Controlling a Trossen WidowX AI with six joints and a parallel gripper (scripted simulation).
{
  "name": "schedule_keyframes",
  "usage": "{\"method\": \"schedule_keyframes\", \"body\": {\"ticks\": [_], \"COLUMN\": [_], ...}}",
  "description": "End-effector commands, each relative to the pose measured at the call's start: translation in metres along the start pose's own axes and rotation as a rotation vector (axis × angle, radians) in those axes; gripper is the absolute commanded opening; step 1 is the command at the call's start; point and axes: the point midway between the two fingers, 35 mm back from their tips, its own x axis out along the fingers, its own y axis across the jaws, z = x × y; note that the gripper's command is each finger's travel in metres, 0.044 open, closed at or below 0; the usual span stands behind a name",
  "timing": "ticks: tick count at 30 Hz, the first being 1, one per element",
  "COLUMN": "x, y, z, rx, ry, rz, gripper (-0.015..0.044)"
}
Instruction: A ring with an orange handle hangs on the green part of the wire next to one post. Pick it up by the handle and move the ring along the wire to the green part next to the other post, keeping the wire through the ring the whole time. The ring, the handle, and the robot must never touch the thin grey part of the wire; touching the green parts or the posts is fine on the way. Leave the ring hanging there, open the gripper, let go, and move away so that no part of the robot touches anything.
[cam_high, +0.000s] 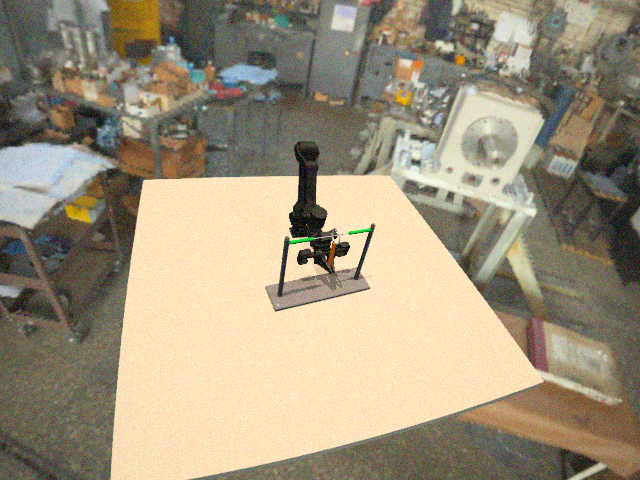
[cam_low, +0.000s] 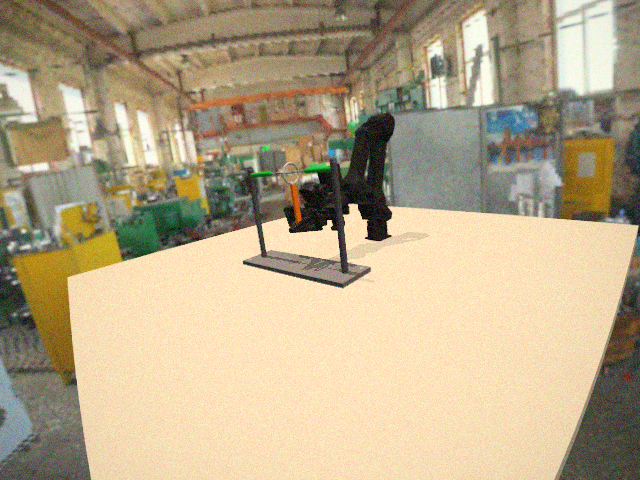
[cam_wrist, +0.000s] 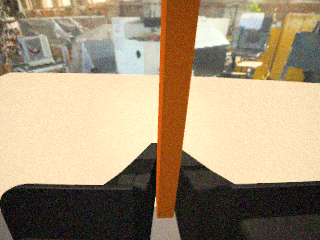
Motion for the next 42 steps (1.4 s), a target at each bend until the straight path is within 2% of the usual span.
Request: {"method": "schedule_keyframes", "body": {"ticks": [1,42], "x": [-0.001,-0.001], "y": [0.004,0.042], "z": [0.003,0.003], "rx": [0.008,-0.017], "ry": [-0.009,-0.005], "rz": [-0.002,-0.030], "gripper": [-0.0150,-0.0150]}}
